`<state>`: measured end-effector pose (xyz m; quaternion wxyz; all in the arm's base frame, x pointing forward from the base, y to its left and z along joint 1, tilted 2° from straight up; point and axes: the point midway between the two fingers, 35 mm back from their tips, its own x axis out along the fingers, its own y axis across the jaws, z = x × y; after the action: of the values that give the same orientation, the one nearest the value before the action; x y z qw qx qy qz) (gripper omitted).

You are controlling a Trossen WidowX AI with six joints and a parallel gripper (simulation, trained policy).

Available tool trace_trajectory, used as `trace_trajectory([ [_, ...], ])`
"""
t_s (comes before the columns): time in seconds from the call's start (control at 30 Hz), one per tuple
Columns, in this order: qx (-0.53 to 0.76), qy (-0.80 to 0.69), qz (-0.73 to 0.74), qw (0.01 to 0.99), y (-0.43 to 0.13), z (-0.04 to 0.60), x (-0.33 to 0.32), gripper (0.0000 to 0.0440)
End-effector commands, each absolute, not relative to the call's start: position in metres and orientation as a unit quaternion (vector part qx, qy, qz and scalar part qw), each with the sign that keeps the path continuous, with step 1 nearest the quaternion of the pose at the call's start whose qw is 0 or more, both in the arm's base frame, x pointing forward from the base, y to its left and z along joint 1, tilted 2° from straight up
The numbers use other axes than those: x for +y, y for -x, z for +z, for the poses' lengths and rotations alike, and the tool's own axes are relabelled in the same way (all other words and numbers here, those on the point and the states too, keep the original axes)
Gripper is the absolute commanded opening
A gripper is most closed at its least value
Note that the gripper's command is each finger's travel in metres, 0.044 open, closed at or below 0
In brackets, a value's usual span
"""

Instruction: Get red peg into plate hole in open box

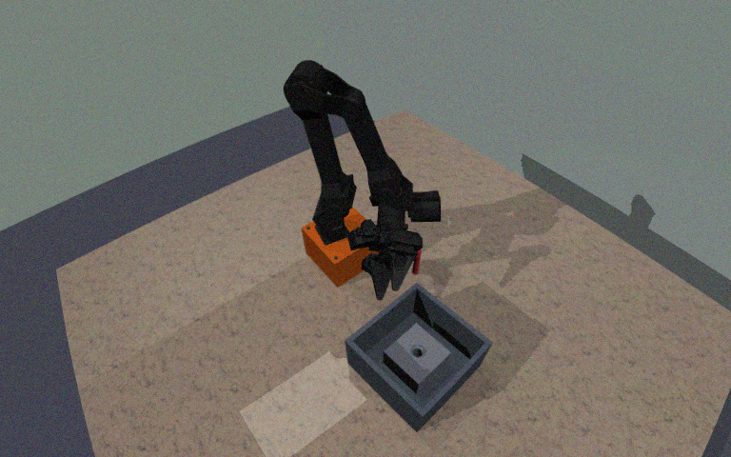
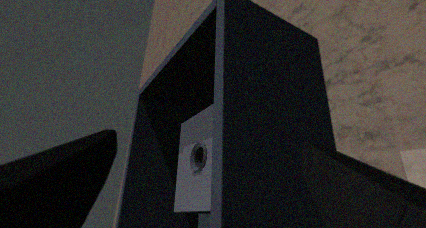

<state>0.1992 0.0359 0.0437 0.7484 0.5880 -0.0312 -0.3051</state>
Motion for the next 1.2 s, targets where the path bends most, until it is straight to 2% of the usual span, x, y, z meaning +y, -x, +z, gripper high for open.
trace_trajectory([
  [0.0, -0.016, -0.583, -0.310, 0.751, -0.200, 0.041, 0.039, 0.0403],
  [0.23, 0.091, -0.534, -0.335, 0.771, -0.206, 0.030, 0.065, 0.0427],
  [0.87, 0.375, -0.372, -0.314, 0.789, -0.203, 0.029, 0.132, 0.0387],
  [1.17, 0.499, -0.291, -0.266, 0.772, -0.193, 0.054, 0.158, 0.0397],
])
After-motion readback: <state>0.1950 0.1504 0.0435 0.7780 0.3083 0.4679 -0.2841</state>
